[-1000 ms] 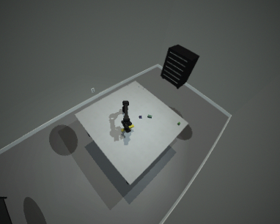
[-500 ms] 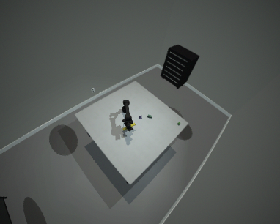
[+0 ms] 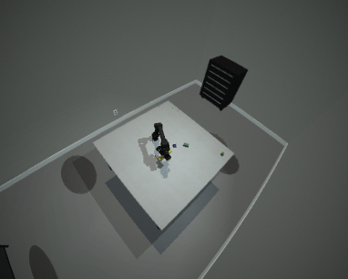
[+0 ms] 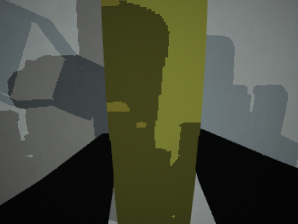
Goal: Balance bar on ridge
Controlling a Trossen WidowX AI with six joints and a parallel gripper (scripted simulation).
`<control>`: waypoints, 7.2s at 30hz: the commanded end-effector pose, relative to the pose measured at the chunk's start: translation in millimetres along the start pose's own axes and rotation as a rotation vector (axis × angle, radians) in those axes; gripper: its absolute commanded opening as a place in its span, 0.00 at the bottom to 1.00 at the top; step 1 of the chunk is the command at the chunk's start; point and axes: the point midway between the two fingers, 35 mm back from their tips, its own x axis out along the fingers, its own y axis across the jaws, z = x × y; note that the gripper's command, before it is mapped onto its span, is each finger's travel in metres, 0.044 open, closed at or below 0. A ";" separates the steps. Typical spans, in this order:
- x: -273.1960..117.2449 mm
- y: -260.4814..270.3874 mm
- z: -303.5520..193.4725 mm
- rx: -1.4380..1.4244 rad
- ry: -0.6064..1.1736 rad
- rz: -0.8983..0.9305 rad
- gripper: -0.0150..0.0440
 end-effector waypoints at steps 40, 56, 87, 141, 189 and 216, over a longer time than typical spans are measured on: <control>-1.7 14.4 168.3 -0.655 -0.013 -0.009 0.25; -0.2 35.0 226.2 -0.911 -0.018 -0.012 0.25; 36.5 38.1 247.0 -0.982 -0.020 -0.013 0.25; 46.4 38.5 247.1 -0.982 -0.020 -0.013 0.25; 50.4 38.7 247.2 -0.982 -0.020 -0.013 0.25; 52.7 38.9 247.0 -0.982 -0.020 -0.013 0.25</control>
